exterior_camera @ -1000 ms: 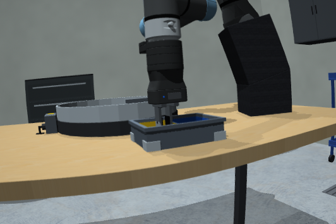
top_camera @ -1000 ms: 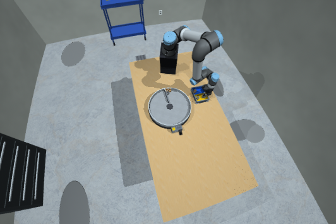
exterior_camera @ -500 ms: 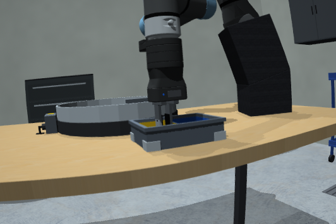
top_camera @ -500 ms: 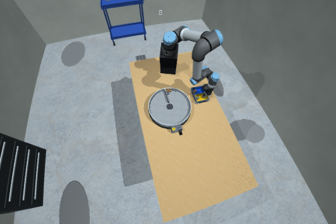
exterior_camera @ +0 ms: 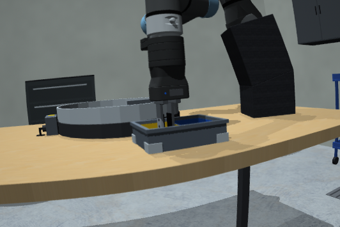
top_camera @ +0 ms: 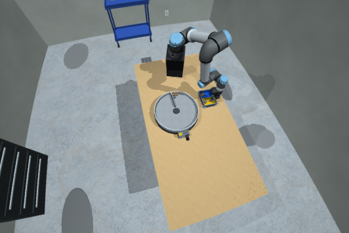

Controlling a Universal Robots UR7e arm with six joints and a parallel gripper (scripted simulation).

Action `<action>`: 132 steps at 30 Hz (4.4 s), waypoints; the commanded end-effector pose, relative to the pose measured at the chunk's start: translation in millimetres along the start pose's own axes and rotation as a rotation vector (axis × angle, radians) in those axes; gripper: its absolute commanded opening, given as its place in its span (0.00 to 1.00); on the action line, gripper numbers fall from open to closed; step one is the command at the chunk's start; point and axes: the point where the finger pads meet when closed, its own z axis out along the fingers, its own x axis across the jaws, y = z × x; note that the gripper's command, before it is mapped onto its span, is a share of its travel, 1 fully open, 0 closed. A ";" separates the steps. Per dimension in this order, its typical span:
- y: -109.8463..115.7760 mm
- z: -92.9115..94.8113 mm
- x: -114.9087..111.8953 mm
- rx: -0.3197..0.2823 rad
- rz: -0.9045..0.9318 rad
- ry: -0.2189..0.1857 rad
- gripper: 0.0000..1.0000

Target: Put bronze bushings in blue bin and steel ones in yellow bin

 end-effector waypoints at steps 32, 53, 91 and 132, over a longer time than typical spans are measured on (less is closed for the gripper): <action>0.3 -102.3 -0.5 -0.001 0.000 -0.002 0.42; 0.3 -102.3 -0.5 -0.001 0.000 -0.002 0.42; 0.3 -102.3 -0.5 -0.001 0.000 -0.002 0.42; -195.0 -95.3 76.8 0.000 -0.023 -0.002 0.40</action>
